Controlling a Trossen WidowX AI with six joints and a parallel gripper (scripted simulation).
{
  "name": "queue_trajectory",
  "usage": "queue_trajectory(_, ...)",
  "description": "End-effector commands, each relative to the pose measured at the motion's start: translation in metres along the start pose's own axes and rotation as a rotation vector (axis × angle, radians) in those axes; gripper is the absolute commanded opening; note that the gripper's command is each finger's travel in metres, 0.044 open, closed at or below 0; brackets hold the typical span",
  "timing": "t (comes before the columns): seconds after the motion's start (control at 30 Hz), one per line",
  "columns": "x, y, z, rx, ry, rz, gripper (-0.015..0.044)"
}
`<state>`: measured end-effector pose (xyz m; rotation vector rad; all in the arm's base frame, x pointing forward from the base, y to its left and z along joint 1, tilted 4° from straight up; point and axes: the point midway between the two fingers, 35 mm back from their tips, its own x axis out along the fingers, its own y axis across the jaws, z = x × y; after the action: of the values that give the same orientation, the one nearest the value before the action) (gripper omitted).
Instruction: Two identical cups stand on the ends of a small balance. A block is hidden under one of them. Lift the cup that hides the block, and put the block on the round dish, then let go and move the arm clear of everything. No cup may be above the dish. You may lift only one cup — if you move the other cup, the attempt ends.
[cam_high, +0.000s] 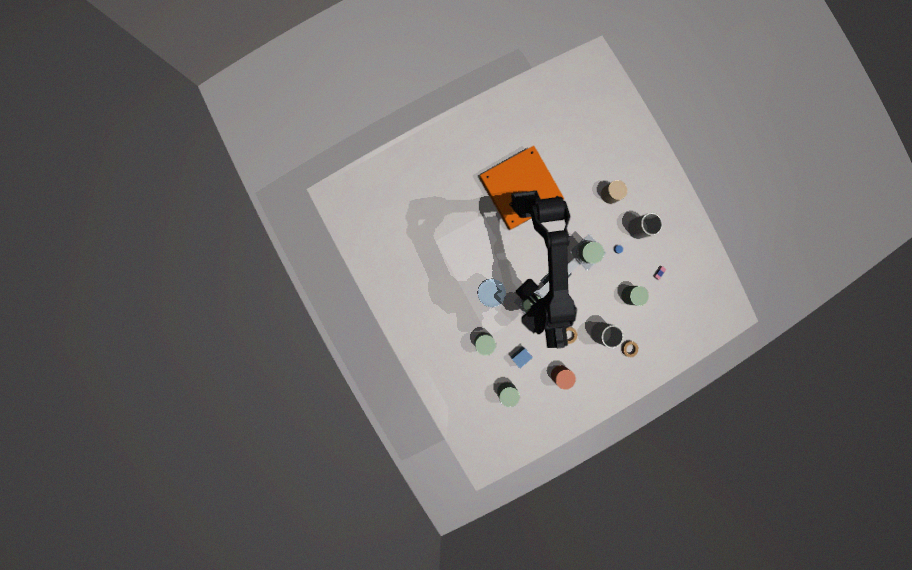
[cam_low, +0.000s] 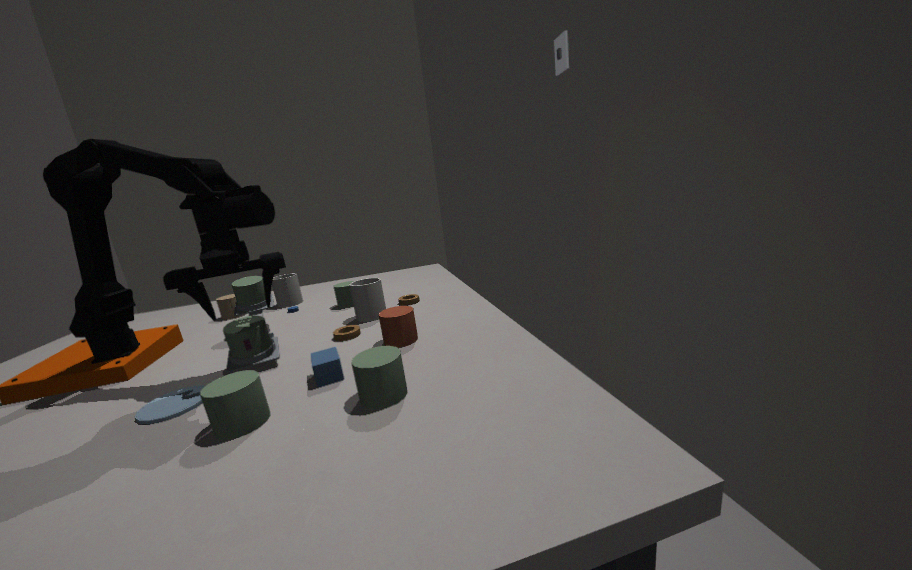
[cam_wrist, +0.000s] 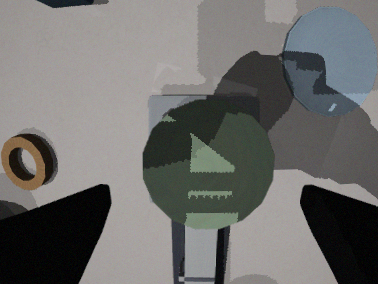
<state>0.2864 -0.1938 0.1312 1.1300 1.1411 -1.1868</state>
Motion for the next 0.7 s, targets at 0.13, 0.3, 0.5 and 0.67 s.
queue_trajectory(0.13,0.012,-0.001,0.0,0.004,0.001,-0.009,0.044)
queue_trajectory(0.3,0.02,-0.001,0.0,0.004,0.001,-0.009,0.044)
queue_trajectory(0.5,0.03,0.0,0.001,0.004,0.0,-0.009,0.044)
queue_trajectory(0.67,0.038,-0.001,0.001,0.004,0.0,-0.009,0.044)
